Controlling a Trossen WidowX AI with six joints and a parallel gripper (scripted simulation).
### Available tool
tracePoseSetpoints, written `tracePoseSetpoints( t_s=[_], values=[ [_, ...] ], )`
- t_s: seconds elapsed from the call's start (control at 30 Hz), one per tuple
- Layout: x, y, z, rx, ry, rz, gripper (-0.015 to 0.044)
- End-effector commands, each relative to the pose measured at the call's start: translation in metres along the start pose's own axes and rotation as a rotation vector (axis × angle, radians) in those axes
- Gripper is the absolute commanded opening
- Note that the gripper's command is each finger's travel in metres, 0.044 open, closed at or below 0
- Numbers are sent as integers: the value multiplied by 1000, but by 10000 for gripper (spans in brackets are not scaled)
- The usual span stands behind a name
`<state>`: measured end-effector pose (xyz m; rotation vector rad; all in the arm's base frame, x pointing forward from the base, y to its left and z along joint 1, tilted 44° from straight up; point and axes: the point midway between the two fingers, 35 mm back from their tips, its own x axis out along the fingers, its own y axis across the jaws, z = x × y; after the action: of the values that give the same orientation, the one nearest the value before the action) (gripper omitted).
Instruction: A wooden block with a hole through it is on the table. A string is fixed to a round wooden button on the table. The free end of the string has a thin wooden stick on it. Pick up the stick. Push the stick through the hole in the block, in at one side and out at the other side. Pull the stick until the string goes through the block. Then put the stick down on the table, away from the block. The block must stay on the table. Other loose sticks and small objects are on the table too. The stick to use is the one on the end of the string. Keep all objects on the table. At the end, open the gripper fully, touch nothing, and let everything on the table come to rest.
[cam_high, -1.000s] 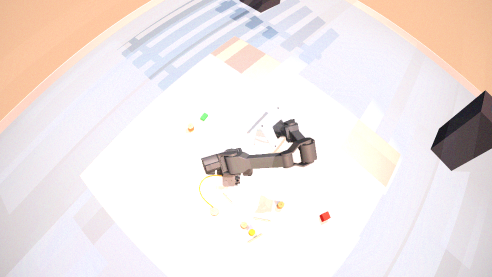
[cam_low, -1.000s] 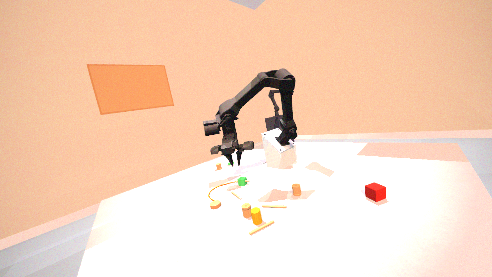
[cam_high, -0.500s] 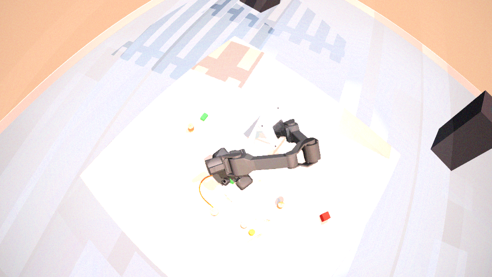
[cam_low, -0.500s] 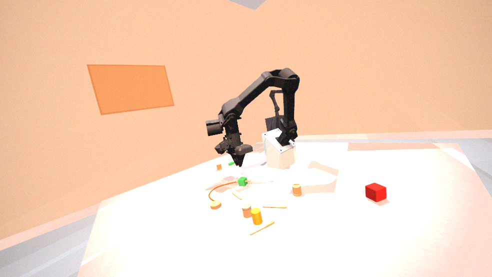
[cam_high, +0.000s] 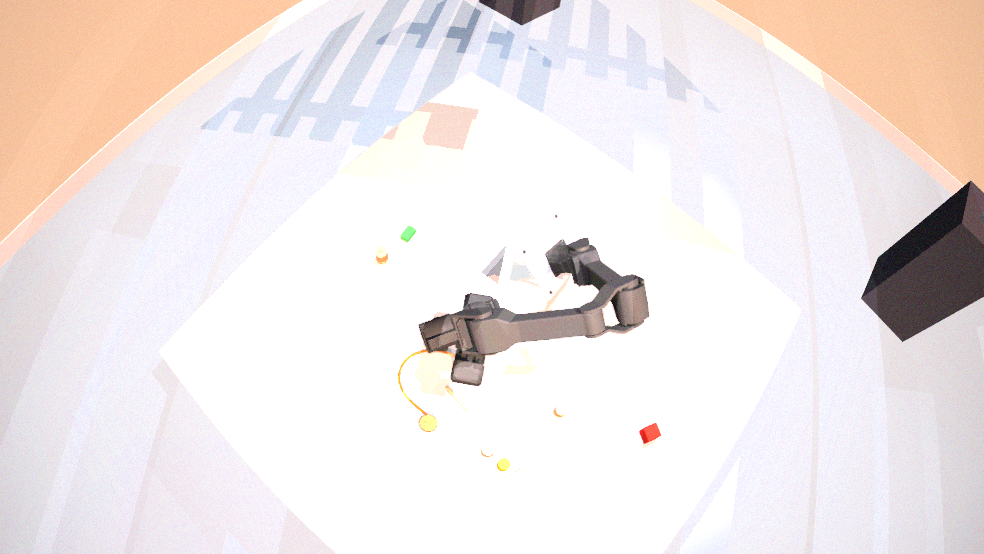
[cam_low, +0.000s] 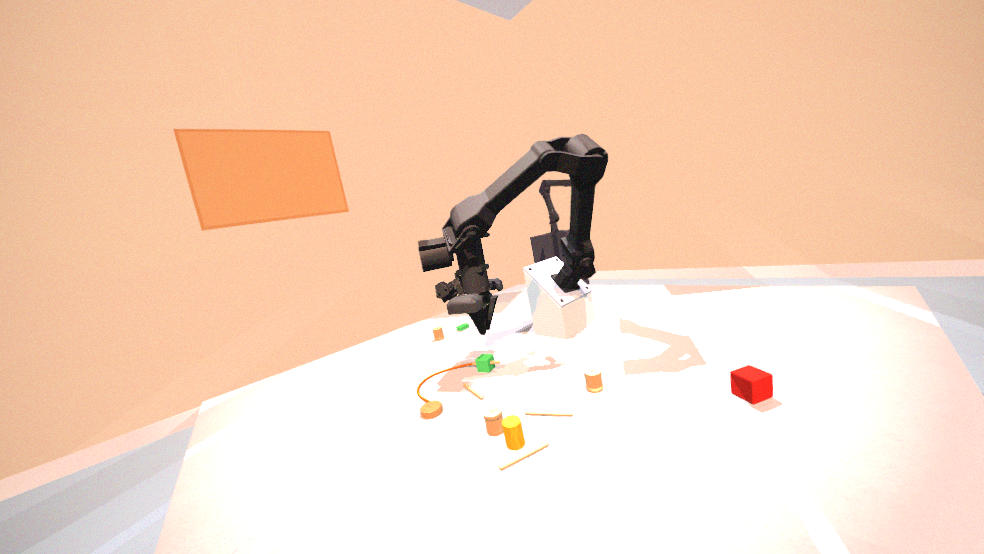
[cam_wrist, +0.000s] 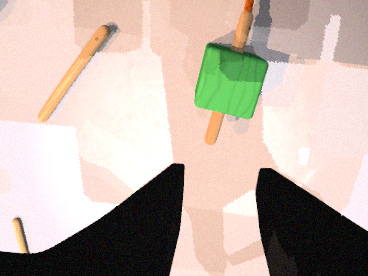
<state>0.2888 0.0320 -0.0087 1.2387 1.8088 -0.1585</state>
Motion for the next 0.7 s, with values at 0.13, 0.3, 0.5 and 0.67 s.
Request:
tracePoseSetpoints(
  t_s=[0.13, 0.3, 0.5, 0.67],
  values=[
    [1, -2, -9, 210, 16, 2, 121],
    [2, -2, -9, 210, 16, 2, 121],
    [10, -2, -8, 211, 15, 1, 121],
    [18, -1, -8, 211, 14, 1, 121]
  ],
)
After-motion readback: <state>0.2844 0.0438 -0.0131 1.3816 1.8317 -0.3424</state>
